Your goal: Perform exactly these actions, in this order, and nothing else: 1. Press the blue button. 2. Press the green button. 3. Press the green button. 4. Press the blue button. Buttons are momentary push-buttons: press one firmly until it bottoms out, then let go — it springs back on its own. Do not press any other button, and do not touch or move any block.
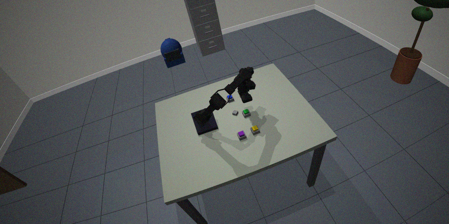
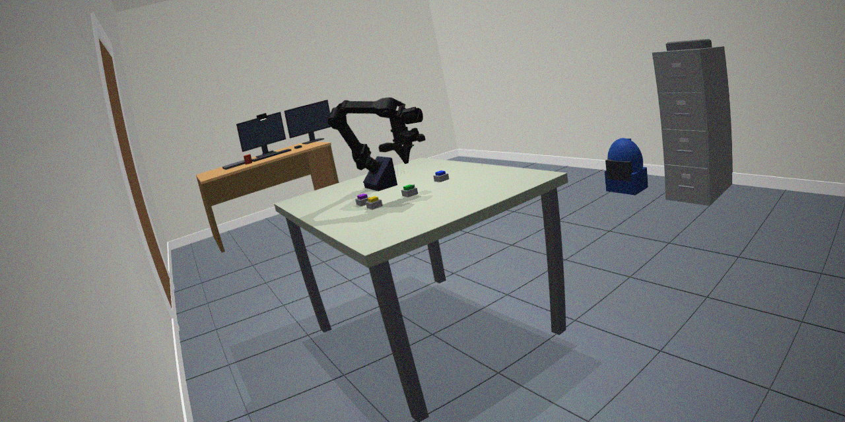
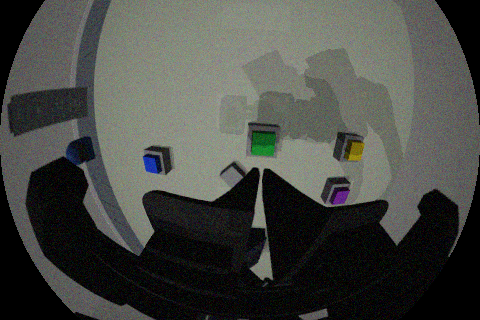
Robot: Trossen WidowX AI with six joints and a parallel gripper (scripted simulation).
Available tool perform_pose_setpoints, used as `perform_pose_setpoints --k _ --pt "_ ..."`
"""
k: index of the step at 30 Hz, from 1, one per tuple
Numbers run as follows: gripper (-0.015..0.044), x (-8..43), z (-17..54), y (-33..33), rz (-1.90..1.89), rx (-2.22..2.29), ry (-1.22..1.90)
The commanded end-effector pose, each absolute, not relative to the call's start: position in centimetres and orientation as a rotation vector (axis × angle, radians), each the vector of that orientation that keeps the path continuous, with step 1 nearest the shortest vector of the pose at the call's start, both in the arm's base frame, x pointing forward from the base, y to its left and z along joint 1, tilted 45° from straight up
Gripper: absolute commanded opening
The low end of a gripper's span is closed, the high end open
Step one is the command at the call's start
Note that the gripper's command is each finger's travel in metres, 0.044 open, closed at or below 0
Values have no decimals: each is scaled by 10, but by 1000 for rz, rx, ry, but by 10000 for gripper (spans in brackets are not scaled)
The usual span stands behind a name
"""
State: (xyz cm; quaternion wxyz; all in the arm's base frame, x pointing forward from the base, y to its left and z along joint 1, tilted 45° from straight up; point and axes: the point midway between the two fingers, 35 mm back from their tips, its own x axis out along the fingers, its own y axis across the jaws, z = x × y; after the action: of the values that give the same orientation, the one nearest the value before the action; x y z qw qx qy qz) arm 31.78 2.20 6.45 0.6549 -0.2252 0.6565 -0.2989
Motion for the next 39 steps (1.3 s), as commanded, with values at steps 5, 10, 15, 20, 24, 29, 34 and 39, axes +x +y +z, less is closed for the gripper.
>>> perform_pose_setpoints --k 5,10,15,20,24,29,34,39 --pt "20 313 68 12 -668 -546 1502" --pt "20 310 28 -28 -670 -548 1501" --pt "20 310 25 -31 -670 -548 1501" --pt "20 310 20 -36 -670 -548 1501" --pt "20 310 15 -40 -670 -548 1500" --pt "20 309 10 -46 -670 -548 1500" --pt "20 308 4 -52 -671 -549 1500" --pt "20 308 3 -53 -671 -549 1500"
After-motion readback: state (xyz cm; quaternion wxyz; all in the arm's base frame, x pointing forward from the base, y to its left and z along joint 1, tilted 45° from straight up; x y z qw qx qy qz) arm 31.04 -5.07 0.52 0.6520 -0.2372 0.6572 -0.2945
